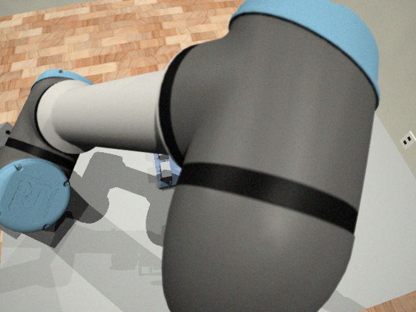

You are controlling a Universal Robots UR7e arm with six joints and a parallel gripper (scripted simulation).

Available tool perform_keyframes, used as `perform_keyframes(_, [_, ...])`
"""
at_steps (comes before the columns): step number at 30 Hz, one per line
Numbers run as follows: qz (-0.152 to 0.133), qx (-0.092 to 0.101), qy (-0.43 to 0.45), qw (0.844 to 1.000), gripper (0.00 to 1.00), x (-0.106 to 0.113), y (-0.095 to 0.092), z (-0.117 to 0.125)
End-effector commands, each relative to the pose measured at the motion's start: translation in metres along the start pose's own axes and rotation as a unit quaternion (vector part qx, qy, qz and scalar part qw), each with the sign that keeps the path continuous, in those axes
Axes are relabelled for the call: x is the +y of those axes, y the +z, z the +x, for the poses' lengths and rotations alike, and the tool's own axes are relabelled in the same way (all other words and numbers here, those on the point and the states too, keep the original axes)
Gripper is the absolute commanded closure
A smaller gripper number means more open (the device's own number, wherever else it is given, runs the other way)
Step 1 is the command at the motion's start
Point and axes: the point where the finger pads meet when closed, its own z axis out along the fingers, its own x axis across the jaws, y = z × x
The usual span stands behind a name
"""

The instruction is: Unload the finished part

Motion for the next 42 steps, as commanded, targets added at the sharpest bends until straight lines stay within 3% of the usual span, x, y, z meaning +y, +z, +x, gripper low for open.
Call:
perform_keyframes(1, [0.0,-0.001,0.0,1.0,1.0,0.0,-0.001,0.0])
perform_keyframes(12, [0.0,-0.001,0.0,1.0,1.0,0.0,-0.006,0.0])
perform_keyframes(27, [0.0,-0.001,0.0,1.0,1.0,0.0,-0.032,0.0])
perform_keyframes(42, [0.0,-0.001,0.0,1.0,1.0,0.0,-0.046,0.0])
